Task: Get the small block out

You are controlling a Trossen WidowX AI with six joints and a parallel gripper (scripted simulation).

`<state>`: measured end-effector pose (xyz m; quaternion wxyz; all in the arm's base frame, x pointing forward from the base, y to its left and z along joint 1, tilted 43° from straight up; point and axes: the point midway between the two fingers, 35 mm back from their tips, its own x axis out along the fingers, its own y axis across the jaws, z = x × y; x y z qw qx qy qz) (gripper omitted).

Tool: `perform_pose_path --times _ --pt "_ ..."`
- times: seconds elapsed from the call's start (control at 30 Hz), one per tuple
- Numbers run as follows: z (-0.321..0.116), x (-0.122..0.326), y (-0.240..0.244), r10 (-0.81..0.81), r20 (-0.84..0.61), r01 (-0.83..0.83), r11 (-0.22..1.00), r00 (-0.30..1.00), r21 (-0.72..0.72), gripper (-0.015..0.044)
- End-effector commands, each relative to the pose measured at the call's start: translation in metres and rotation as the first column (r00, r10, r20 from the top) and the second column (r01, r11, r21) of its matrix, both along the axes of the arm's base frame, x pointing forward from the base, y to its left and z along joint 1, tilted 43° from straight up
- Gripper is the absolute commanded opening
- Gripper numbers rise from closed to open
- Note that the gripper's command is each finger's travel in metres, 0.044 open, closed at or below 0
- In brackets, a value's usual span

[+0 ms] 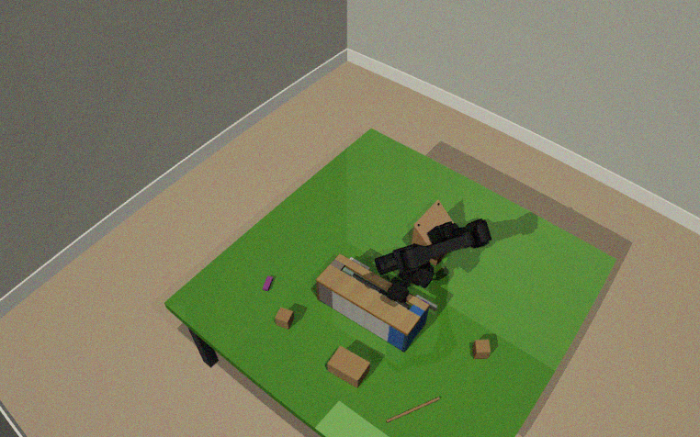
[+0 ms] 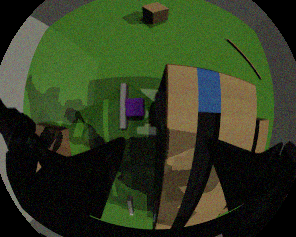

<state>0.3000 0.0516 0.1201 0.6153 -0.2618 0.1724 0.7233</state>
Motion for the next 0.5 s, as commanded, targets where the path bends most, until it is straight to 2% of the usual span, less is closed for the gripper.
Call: perform_pose_path --times 0.0,0.1,0.17,0.27,0.37,0.47 --pt "0.01 0.0 -0.012 0.011 -0.002 -0.011 1.0 1.0 -0.002 0.04" --pt "0.007 0.001 -0.008 -0.005 0.003 0.005 1.0 1.0 -0.001 0.04" --pt "0.011 0.0 -0.016 -0.068 -0.025 0.068 0.998 0.997 -0.008 0.0348" --pt "0.015 -0.002 -0.018 -0.246 -0.203 0.239 0.969 0.948 -0.06 0.0285" --pt "0.018 -0.005 -0.017 -0.413 -0.377 0.389 0.91 0.829 -0.141 0.0285" --pt "0.02 -0.008 -0.016 -0.554 -0.52 0.51 0.825 0.65 -0.242 0.0285"
